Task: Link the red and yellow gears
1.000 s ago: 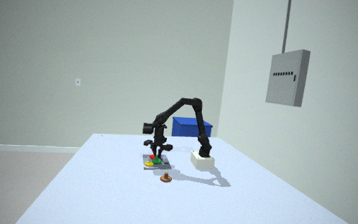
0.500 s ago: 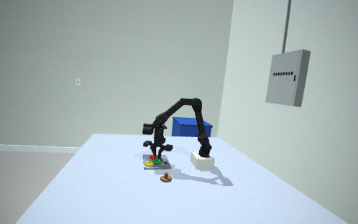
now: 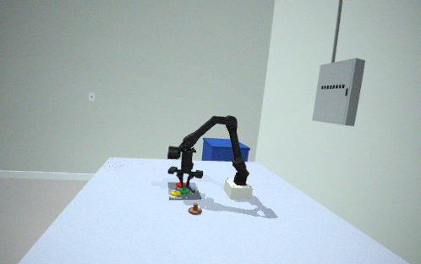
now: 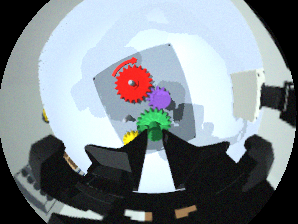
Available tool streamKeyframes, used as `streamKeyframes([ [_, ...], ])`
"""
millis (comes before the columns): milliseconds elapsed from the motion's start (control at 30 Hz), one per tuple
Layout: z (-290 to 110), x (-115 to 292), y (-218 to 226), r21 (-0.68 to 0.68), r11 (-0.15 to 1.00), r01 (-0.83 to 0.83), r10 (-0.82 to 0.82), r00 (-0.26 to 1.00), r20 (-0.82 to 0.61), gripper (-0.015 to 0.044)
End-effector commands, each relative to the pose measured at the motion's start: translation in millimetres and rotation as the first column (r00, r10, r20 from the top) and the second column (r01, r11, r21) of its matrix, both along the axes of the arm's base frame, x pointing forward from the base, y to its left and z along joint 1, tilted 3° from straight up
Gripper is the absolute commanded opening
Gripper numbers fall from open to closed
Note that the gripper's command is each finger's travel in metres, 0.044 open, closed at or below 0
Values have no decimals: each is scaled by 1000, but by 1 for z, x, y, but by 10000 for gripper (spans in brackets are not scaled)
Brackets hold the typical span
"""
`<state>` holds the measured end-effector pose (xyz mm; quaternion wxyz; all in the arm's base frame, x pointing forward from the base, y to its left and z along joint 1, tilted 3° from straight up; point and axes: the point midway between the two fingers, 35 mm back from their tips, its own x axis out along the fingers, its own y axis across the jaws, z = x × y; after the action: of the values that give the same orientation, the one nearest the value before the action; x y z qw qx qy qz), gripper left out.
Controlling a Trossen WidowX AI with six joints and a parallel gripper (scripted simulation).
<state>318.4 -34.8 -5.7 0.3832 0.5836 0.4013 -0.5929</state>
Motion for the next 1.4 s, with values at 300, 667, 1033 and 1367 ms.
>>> streamKeyframes([
  [300, 47, 2, 0, -4, 993, 115, -115, 993, -1, 140],
  [667, 91, -1, 0, -3, 995, 104, -104, 995, -2, 376],
  [1033, 91, -1, 0, -3, 995, 104, -104, 995, -2, 440],
  [1367, 91, -1, 0, -3, 995, 104, -104, 995, -2, 440],
])
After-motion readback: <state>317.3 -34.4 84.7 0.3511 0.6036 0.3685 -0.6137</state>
